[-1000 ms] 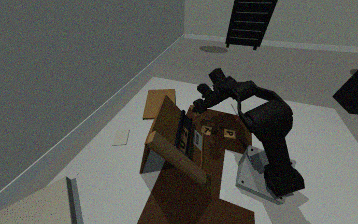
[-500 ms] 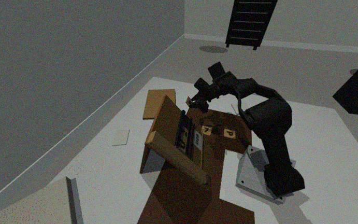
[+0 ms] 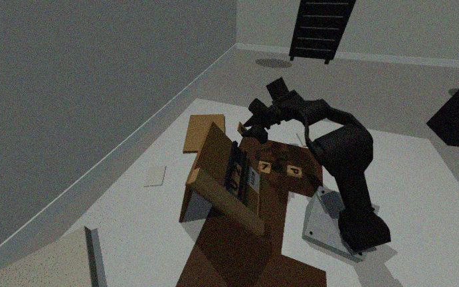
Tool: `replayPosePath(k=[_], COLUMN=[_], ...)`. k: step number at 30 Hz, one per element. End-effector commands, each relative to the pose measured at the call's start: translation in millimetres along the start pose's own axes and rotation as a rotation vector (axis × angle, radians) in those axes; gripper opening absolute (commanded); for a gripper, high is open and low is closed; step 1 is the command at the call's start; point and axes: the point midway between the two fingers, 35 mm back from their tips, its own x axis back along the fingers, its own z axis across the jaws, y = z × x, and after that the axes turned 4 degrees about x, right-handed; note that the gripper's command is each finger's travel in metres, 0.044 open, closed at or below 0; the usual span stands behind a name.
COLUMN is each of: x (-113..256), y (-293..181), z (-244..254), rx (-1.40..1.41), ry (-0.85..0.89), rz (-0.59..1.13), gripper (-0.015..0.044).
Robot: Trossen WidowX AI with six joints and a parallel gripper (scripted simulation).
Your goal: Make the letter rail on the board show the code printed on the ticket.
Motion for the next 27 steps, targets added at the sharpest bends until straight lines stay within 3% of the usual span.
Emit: replayPosePath(k=[1, 27], x=[0, 1], y=[0, 2], z=[2, 15], rx=[0.009, 0.008], ry=[0.005, 0.006], rz=[-0.004, -0.004], gripper=[0.0000, 0.0000])
